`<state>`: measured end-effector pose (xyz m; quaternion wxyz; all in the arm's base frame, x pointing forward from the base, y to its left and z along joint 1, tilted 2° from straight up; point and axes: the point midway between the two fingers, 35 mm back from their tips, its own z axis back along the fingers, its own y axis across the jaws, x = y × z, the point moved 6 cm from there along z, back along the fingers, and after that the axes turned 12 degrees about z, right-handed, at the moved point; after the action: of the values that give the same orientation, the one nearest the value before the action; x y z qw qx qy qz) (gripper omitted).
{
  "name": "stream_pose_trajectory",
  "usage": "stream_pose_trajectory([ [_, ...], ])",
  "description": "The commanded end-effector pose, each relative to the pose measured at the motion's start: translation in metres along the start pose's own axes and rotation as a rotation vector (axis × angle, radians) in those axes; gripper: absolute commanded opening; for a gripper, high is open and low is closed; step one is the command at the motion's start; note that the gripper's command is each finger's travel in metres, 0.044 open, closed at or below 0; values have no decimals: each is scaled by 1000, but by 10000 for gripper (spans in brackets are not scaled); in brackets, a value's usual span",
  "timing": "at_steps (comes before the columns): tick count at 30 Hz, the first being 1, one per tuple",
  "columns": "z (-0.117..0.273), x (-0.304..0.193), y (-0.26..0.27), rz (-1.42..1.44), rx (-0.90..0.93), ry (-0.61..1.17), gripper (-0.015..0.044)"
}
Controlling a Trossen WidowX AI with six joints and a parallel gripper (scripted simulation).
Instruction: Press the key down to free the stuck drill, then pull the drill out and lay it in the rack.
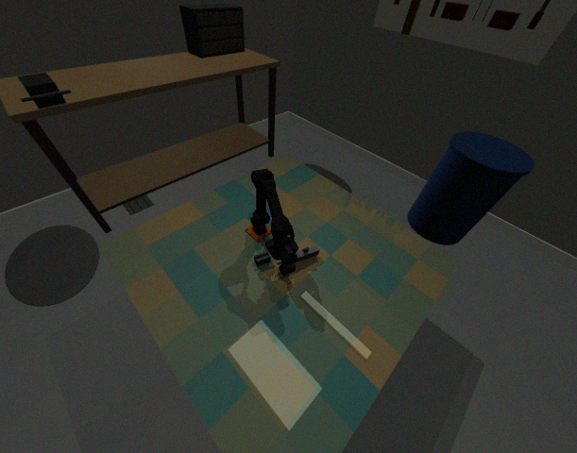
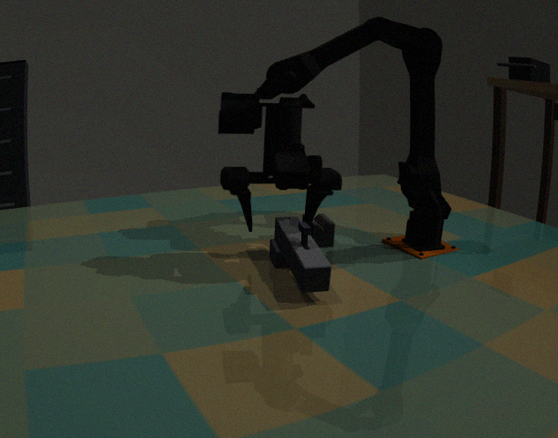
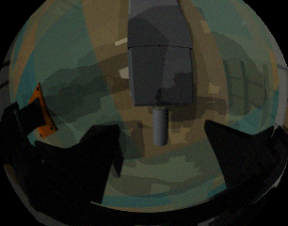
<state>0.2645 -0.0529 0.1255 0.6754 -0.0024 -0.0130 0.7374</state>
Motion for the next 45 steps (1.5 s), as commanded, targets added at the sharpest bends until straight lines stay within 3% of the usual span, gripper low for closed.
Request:
stream_pose_trajectory([
  [1, -11, 3, 3, -5, 20, -5, 440],
  [16, -19, 5, 3, -5, 20, -5, 440],
  [31, -16, 5, 1, 1, 9, -3, 46],
  [38, -16, 5, 1, 1, 9, -3, 0],
  [45, -15, -1, 3, -4, 20, -4, 0],
])
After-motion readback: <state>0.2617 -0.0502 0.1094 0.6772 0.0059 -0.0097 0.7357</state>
